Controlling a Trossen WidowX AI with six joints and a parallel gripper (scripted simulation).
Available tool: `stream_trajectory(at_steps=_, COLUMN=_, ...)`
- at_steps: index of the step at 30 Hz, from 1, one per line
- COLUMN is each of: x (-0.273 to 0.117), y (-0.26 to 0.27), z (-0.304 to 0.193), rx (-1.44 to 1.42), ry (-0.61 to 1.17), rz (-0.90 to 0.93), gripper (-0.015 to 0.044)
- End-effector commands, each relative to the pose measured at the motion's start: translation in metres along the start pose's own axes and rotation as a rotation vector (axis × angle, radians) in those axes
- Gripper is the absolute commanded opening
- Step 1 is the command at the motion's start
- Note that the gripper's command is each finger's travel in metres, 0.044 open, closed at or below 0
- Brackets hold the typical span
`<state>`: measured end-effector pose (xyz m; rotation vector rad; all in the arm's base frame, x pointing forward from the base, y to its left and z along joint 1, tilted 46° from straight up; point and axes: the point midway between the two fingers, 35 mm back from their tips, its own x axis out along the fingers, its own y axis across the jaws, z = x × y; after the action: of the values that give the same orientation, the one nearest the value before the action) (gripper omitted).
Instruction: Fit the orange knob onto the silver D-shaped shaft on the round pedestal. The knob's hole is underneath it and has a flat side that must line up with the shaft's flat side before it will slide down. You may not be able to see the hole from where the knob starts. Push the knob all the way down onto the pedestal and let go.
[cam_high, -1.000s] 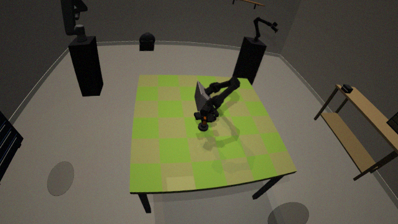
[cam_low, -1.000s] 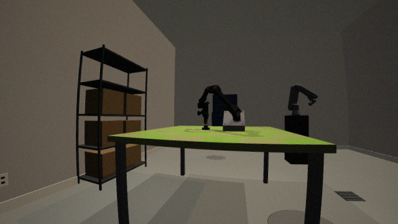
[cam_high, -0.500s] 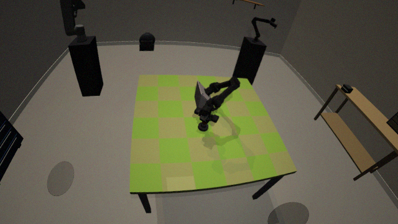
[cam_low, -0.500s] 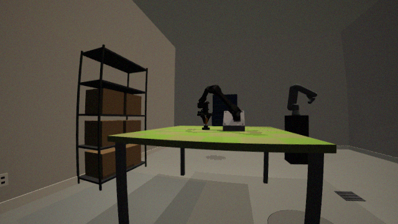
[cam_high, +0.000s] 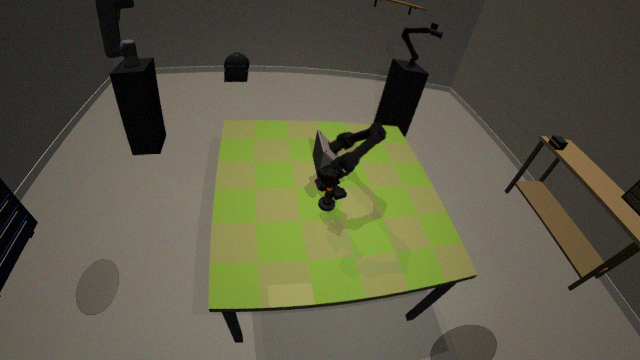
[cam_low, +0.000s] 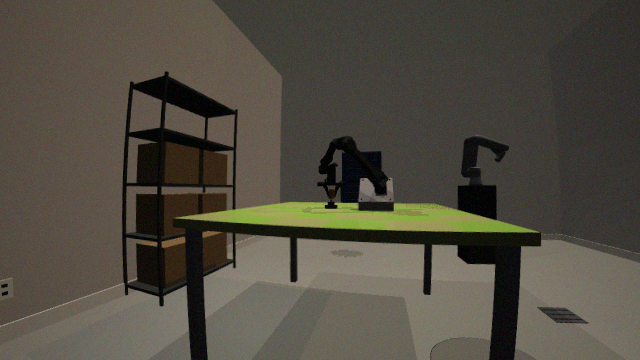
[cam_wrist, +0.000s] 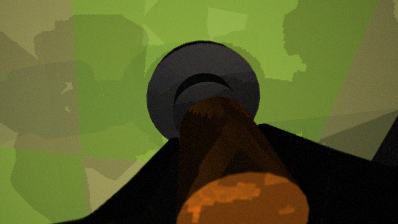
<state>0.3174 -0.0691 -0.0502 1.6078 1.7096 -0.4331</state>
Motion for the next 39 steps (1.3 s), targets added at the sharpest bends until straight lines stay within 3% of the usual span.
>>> stream_trajectory(at_steps=1, x=-0.0028, y=-0.0011, z=0.0001, rx=0.046, ry=-0.006, rz=0.002, gripper=0.0000)
stream_trajectory(at_steps=39, x=-0.0004, y=0.0027, z=0.0009, rx=0.046, ry=-0.006, rz=0.002, gripper=0.0000)
